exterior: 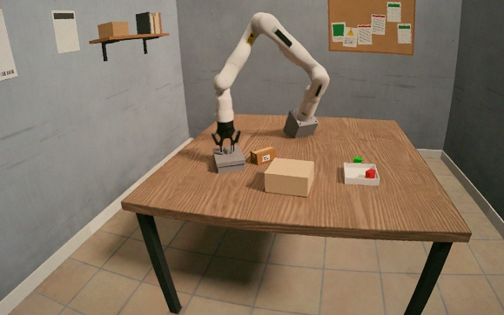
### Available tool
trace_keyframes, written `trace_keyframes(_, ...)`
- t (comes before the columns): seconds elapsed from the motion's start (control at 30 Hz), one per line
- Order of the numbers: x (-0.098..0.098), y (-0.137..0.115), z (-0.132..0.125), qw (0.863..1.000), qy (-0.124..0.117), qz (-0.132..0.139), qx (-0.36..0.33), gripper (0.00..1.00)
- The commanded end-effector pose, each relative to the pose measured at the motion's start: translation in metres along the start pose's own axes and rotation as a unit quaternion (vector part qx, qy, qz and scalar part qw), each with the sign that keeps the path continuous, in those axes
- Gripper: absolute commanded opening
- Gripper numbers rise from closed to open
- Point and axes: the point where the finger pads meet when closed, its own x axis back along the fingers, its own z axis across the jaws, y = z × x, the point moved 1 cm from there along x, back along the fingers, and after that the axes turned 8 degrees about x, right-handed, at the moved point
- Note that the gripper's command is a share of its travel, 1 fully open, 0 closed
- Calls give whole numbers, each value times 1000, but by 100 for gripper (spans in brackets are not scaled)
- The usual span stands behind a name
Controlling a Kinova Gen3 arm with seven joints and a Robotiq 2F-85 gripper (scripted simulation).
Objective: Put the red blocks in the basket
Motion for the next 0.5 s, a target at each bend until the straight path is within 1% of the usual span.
trace_keyframes(0.0, -3, 0, 2, 1000, 1, 1, 1, 48)
trace_keyframes(0.33, -3, 0, 2, 1000, 1, 1, 1, 48)
trace_keyframes(0.37, -3, 0, 2, 1000, 1, 1, 1, 10)
trace_keyframes(0.47, -3, 0, 2, 1000, 1, 1, 1, 10)
